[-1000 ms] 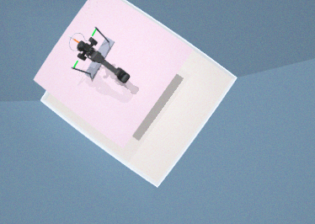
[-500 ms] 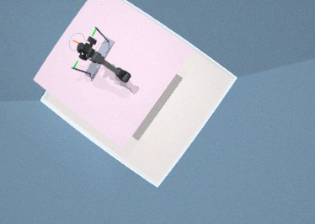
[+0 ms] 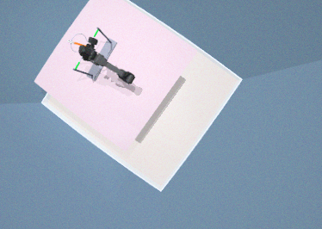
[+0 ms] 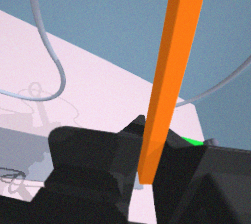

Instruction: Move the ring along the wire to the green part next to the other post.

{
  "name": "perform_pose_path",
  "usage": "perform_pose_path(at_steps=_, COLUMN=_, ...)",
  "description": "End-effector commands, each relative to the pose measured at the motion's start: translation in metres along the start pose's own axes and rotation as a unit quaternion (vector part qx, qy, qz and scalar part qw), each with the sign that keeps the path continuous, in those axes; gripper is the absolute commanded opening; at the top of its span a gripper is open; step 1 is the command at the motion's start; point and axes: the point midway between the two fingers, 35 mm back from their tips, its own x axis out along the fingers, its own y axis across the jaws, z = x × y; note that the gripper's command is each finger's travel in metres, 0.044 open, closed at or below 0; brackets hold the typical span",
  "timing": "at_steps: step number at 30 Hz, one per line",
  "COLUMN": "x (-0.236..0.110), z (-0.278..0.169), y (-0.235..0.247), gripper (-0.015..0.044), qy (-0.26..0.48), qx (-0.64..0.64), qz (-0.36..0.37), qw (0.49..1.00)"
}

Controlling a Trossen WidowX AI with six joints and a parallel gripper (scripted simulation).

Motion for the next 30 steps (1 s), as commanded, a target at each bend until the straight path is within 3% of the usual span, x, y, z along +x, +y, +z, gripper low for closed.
perform_pose_path(at_steps=1, x=-0.001, z=0.0, y=-0.003, gripper=-0.015, qy=-0.005, qx=-0.03, qz=-0.017, qw=0.999)
perform_pose_path(at_steps=30, x=-0.001, z=0.003, y=-0.017, gripper=-0.015, qy=-0.028, qx=-0.203, qz=-0.117, qw=0.972)
